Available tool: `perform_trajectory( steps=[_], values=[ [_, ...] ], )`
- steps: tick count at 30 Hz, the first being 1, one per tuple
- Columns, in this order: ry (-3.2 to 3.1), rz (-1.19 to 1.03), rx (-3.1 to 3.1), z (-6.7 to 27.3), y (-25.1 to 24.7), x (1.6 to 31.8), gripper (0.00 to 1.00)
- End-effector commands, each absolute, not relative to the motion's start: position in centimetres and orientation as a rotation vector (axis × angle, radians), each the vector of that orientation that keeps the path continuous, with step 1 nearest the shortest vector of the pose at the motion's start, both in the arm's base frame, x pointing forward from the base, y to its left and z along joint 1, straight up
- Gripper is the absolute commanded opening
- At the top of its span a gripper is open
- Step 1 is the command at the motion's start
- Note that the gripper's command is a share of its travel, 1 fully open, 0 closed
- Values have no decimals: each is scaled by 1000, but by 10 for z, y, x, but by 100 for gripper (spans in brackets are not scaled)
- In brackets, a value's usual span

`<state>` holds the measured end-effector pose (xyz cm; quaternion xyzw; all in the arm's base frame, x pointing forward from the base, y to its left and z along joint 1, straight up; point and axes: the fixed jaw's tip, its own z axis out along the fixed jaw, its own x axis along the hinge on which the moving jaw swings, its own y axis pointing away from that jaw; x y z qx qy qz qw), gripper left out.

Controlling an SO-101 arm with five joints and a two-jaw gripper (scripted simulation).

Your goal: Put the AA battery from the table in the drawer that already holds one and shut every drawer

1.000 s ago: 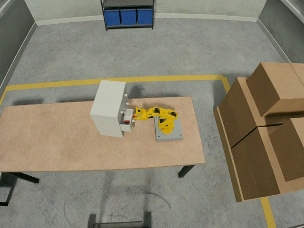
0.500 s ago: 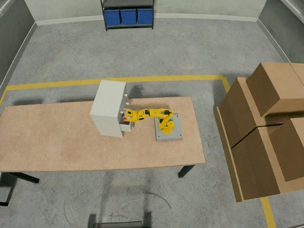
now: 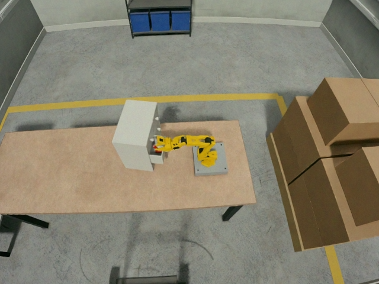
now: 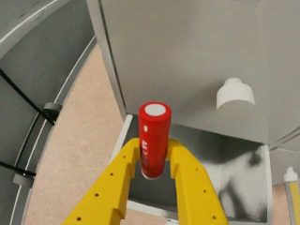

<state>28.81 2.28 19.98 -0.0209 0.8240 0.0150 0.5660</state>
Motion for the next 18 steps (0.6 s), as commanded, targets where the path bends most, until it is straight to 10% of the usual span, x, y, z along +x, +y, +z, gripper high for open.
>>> perform_trajectory(
  steps=[1,18],
  values=[
    [1921,34,-48,204,22,290,0],
    [1921,34,-47,206,22,292,0]
  ],
)
